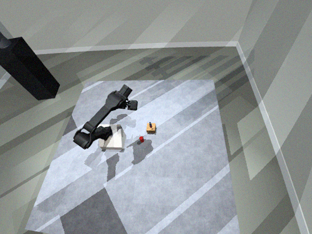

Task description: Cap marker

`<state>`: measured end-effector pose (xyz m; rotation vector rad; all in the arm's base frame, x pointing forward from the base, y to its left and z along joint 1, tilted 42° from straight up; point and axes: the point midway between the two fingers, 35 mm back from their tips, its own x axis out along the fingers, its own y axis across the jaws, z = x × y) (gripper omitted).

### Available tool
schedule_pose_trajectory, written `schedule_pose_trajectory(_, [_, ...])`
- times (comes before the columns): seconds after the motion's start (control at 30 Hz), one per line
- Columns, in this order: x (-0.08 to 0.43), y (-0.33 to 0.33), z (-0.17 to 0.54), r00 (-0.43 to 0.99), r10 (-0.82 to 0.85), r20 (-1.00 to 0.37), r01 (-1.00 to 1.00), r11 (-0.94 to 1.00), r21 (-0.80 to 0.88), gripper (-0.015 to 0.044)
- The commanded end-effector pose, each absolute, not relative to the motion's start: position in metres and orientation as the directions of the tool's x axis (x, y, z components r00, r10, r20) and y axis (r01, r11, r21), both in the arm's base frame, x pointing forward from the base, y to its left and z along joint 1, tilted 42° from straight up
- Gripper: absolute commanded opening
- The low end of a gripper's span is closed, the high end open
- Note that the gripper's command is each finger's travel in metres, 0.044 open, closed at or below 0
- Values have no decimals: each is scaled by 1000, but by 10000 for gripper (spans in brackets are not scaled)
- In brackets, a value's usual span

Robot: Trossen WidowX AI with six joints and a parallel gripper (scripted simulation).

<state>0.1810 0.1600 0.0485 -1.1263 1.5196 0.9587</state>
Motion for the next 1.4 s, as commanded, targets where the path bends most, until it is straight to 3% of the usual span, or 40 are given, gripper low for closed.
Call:
schedule_pose_trajectory(0.0, [212, 104, 34, -55, -347, -936, -972, 234, -30, 238])
schedule_pose_trajectory(0.3, [239, -31, 27, -103, -655, -749, -984, 177, -19, 238])
schedule_pose_trajectory(1.37, [229, -79, -22, -106, -660, -744, -984, 177, -17, 238])
